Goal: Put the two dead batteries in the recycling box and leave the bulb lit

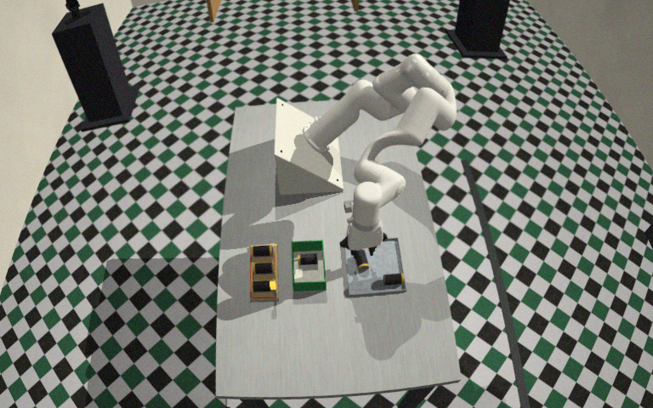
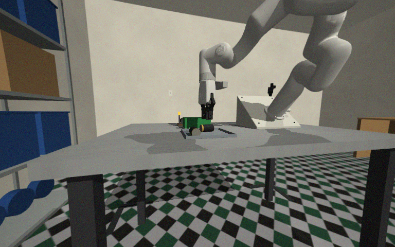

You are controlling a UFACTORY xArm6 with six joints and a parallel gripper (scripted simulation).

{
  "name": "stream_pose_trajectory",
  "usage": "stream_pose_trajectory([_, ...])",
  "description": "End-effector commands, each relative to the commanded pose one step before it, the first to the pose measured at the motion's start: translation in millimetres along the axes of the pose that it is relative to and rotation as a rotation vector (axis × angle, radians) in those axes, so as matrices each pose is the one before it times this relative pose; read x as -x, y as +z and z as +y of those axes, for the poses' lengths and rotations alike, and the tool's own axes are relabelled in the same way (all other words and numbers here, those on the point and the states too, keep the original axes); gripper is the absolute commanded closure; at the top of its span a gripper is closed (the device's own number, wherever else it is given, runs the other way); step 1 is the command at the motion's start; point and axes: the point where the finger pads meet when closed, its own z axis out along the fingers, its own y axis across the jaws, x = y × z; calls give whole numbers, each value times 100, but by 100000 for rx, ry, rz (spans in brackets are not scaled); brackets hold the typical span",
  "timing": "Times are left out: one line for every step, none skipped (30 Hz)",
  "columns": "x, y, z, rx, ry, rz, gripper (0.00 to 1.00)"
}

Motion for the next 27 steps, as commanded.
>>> stream_pose_trajectory([115,-146,1,-107,-107,-353,49])
stream_pose_trajectory([0,0,0,0,0,0,49])
stream_pose_trajectory([0,0,0,0,0,0,49])
stream_pose_trajectory([0,0,0,0,0,0,49])
stream_pose_trajectory([0,0,0,0,0,0,49])
stream_pose_trajectory([0,0,0,0,0,0,49])
stream_pose_trajectory([0,11,0,0,0,0,49])
stream_pose_trajectory([0,70,0,1,0,0,49])
stream_pose_trajectory([0,161,0,1,0,0,49])
stream_pose_trajectory([-1,262,0,-2,1,1,49])
stream_pose_trajectory([1,359,0,1,-1,-1,49])
stream_pose_trajectory([0,434,0,0,0,0,49])
stream_pose_trajectory([0,470,0,0,0,0,49])
stream_pose_trajectory([0,465,0,0,0,0,49])
stream_pose_trajectory([0,423,0,0,0,0,49])
stream_pose_trajectory([0,0,0,0,0,0,49])
stream_pose_trajectory([0,0,0,0,0,0,49])
stream_pose_trajectory([-1,351,0,-2,1,1,49])
stream_pose_trajectory([1,257,0,2,-1,-1,49])
stream_pose_trajectory([0,158,0,-1,0,0,49])
stream_pose_trajectory([0,68,0,-1,0,0,49])
stream_pose_trajectory([0,11,0,0,0,0,49])
stream_pose_trajectory([0,0,0,0,0,0,49])
stream_pose_trajectory([0,0,0,0,0,0,49])
stream_pose_trajectory([0,7,0,0,0,0,49])
stream_pose_trajectory([0,39,0,0,0,0,49])
stream_pose_trajectory([0,85,0,0,0,0,49])
